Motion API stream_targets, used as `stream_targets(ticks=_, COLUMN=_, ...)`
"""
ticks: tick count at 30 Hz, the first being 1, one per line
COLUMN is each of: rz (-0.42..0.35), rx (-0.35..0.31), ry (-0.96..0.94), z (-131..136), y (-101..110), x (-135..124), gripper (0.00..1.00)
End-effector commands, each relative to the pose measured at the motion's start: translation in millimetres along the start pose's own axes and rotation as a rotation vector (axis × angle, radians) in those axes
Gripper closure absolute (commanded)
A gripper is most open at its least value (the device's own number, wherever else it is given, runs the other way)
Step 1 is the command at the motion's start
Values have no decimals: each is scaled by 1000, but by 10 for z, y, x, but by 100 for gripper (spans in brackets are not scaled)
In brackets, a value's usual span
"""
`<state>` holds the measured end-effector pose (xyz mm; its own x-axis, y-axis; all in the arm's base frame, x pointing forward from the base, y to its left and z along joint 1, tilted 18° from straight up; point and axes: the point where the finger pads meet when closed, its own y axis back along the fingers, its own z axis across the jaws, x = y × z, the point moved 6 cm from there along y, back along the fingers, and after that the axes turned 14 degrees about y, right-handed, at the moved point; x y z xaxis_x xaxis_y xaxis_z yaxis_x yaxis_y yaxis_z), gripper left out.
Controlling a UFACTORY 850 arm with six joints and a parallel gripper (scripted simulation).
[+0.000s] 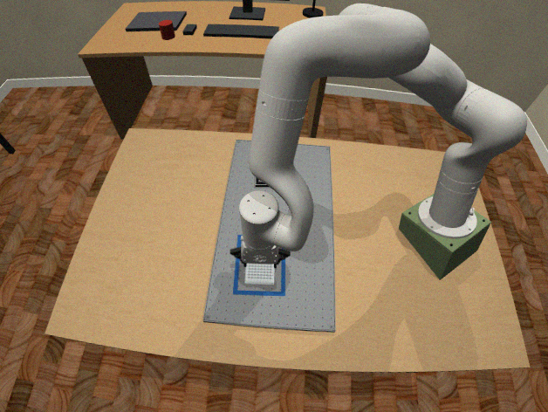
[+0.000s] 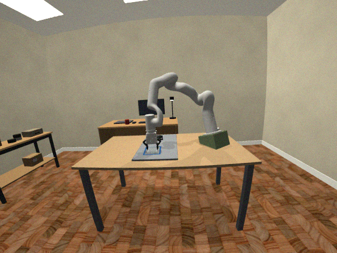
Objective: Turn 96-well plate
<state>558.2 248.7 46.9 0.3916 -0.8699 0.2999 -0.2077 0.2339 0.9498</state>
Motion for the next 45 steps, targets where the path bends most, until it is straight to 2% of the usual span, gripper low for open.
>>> stream_targets(ticks=1, rz=0, rx=2, ry=0, z=-7, y=7, x=0, gripper=100)
stream_targets(ticks=17, rz=0, rx=2, ry=0, z=-7, y=34, x=0, gripper=100)
stream_targets(ticks=45, rz=0, rx=2, ry=0, z=-8, y=208, x=0, gripper=100)
